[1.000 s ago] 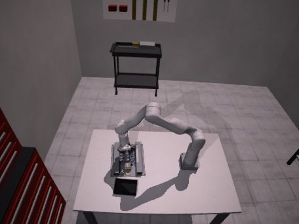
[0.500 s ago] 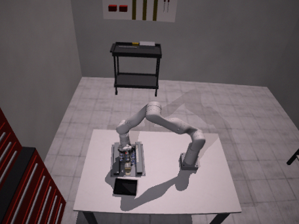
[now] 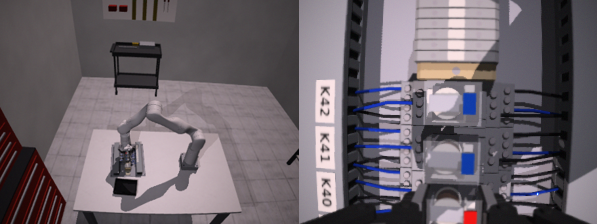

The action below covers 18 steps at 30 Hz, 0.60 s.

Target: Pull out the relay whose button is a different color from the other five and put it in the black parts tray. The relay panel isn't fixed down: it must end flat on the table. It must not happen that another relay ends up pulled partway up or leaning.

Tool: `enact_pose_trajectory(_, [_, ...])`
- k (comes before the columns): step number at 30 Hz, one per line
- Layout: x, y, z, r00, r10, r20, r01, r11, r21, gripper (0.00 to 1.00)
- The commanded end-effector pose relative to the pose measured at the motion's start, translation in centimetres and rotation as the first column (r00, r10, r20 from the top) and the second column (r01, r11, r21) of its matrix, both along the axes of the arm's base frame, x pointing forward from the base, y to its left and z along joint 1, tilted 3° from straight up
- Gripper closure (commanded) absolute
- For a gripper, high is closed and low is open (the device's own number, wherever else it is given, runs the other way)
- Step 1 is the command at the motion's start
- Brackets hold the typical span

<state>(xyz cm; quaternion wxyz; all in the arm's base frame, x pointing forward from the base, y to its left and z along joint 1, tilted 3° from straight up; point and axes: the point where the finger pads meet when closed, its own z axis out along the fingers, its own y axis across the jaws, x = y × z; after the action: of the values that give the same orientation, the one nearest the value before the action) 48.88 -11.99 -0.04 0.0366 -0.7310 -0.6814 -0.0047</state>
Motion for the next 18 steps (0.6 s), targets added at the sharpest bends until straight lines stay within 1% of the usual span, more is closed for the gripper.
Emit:
enact_pose_trajectory(1, [0.06,-0.02,0.1,1.0,0.0,0.003,0.0,1.0,0.0,1.0])
enact_pose_trajectory(18, [-0.01,-0.02,0.12,1.0,-0.002,0.029,0.002,1.0,-0.002,1.0])
